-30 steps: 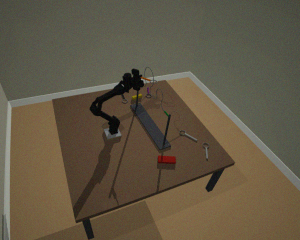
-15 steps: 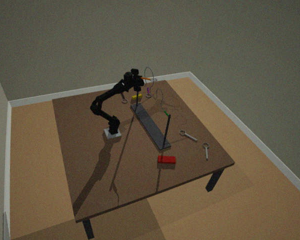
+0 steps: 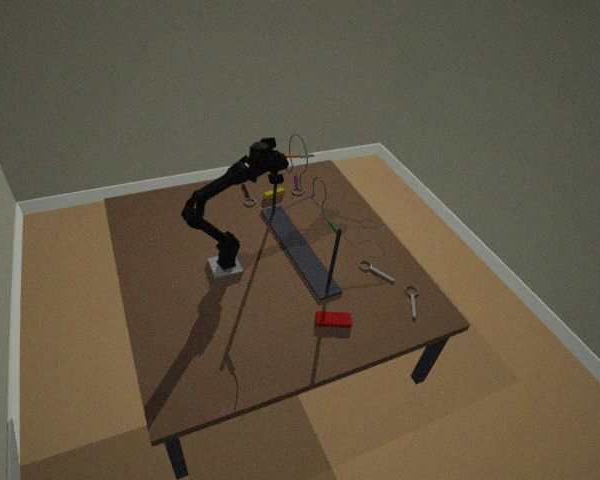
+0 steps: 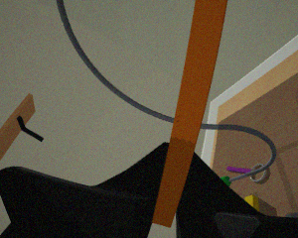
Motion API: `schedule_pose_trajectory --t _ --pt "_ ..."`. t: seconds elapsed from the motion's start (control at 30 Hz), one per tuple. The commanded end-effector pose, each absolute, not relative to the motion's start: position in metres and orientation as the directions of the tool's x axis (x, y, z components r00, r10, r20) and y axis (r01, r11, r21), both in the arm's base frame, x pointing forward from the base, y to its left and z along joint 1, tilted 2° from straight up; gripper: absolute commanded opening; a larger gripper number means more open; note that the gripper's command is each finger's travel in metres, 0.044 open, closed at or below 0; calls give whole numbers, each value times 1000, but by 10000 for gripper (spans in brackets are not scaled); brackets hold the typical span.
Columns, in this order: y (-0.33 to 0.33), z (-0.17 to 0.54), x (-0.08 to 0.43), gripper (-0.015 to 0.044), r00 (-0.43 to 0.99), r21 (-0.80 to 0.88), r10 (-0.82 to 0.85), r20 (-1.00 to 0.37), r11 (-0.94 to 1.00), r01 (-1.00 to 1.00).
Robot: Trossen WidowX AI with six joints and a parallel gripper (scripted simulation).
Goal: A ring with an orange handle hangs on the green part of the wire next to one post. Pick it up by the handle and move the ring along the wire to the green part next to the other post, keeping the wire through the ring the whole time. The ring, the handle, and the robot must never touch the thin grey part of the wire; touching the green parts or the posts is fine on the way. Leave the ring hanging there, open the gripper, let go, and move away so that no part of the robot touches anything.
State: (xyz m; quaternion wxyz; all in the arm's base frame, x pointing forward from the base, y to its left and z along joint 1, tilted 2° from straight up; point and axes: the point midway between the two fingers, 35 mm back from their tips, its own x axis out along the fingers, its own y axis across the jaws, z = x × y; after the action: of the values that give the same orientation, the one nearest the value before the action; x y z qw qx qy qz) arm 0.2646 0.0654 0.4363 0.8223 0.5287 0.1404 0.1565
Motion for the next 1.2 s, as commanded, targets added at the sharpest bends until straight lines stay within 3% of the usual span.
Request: schedule_pose_trajectory --t 0.0,1.17 --pt "64 438 264 -150 913 895 400 -79 432 -111" --pt "54 426 264 -150 913 635 302 -276 770 -63"
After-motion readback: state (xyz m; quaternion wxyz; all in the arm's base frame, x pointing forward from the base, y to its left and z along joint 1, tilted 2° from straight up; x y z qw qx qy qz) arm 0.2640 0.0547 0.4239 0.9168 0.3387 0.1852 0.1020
